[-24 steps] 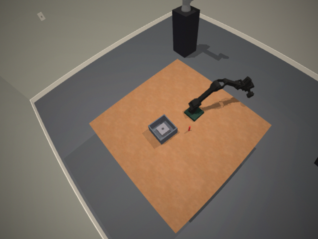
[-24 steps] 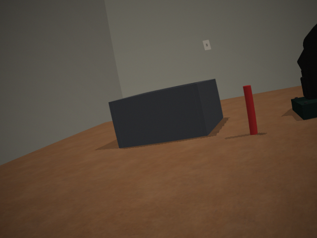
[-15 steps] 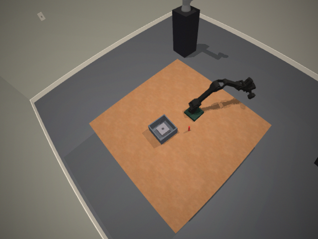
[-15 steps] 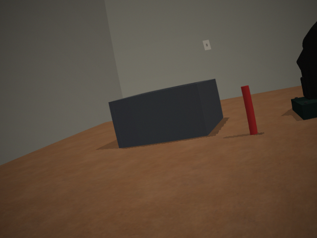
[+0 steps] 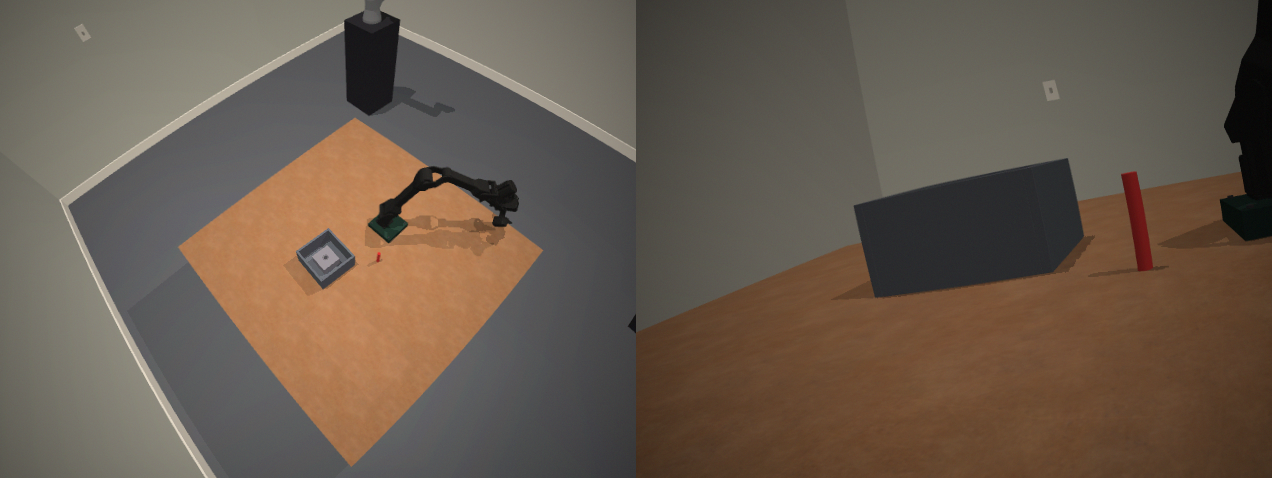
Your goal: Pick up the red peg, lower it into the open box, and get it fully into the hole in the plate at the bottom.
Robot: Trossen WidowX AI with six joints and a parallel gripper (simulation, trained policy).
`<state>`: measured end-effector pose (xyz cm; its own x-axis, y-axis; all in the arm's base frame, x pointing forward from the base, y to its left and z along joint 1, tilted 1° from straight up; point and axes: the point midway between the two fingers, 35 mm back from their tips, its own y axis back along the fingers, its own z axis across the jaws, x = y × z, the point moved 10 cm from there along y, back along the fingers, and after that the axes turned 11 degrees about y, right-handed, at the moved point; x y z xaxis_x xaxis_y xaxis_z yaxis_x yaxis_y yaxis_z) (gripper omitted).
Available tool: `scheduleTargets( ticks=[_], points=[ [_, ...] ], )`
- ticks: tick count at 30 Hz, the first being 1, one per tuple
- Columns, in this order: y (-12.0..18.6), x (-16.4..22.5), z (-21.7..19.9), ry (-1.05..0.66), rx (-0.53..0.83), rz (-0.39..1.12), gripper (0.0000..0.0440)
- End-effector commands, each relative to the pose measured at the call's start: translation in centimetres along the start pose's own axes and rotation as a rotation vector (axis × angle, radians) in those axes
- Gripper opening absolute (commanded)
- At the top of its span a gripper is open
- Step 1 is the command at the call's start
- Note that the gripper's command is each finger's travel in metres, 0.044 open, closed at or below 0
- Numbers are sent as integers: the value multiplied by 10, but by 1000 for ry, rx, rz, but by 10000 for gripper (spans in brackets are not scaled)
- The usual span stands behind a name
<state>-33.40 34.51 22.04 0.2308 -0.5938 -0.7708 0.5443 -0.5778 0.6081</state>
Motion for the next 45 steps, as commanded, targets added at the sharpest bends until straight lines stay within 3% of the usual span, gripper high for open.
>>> scheduleTargets(
  ticks=[1,11,22,45],
  points=[
    [21,-4,-48,-124,69,39,440],
    [76,6,-147,-418,246,127,440],
    [141,37,-224,-750,433,201,440],
    [271,116,-295,-1478,778,248,440]
  ],
)
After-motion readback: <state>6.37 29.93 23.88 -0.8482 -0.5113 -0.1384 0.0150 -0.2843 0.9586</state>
